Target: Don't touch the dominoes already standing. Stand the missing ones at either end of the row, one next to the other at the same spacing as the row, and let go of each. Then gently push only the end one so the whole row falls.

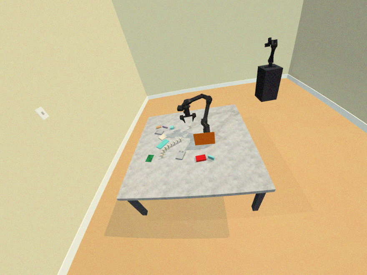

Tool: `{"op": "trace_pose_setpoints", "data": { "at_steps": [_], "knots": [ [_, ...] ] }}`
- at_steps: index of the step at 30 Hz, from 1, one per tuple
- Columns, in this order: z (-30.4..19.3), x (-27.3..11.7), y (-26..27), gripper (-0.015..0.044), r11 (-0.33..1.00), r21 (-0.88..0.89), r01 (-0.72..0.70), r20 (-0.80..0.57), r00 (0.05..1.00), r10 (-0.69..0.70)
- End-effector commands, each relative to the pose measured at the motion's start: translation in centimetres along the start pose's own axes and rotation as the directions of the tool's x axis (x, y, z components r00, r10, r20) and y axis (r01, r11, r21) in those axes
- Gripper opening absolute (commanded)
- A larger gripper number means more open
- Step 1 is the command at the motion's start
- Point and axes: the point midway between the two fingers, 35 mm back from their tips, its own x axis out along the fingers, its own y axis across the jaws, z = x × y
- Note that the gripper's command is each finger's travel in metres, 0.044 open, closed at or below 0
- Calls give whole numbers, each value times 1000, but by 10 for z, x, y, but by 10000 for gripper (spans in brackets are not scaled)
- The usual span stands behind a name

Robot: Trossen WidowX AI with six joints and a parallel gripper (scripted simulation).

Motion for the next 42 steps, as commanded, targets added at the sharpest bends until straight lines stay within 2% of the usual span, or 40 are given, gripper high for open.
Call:
{"op": "trace_pose_setpoints", "data": {
  "at_steps": [1,5,14,30,42],
  "knots": [
    [6,-5,-2,440,999,32,18,41,999,-19],
    [6,0,-1,440,999,32,18,40,999,-19],
    [10,58,-3,440,999,32,17,45,999,-19],
    [10,74,-3,440,999,32,17,46,999,-19],
    [10,74,-3,125,999,32,17,46,999,-19]
  ]
}}
